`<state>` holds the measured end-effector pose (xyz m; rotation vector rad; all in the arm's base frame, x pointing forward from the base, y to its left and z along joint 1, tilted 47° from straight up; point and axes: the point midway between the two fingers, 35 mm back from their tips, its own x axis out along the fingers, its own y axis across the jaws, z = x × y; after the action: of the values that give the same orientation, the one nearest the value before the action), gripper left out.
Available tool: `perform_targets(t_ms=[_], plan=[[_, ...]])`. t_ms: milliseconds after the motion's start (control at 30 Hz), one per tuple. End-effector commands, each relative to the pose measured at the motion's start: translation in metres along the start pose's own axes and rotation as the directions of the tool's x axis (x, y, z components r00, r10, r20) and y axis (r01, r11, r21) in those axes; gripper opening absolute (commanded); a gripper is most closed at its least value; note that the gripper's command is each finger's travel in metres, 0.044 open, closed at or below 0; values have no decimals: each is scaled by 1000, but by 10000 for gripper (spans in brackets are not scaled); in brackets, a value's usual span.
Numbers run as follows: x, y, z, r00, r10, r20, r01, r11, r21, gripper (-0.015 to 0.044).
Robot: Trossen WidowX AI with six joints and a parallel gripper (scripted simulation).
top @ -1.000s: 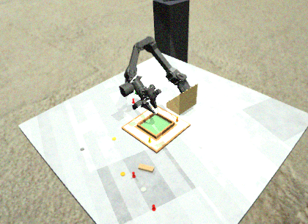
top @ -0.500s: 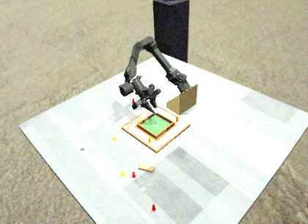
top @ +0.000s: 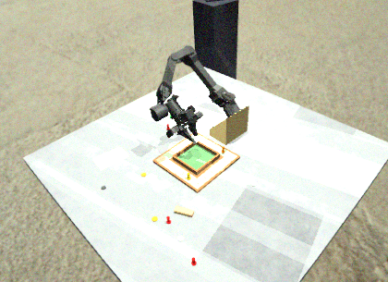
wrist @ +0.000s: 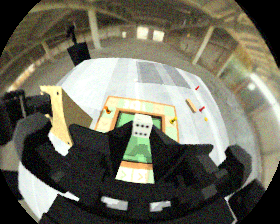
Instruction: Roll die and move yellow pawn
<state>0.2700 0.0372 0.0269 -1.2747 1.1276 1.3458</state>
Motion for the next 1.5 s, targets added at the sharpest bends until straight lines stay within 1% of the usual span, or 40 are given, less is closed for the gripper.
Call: perform_targets(t_ms=[0,867,1133,1167,1267,1400,1433,1467], plan=[[-2,-1,1,1000,-6,5,6,1000,-1,0],[0,0,0,1000,0,0,0,1000,0,0],[0,0,0,1000,0,0,0,1000,0,210],[-2,0,2,1000,-1,0,1,1000,0,236],[-24,0,28,1000,-5,6,5,1000,-1,315],[-26,0,30,1000,-6,7,6,1000,-1,420],[-26,0,30,1000,-6,7,6,1000,-1,440],[-25,0,30,1000,1,-9,-1,1000,2,440]])
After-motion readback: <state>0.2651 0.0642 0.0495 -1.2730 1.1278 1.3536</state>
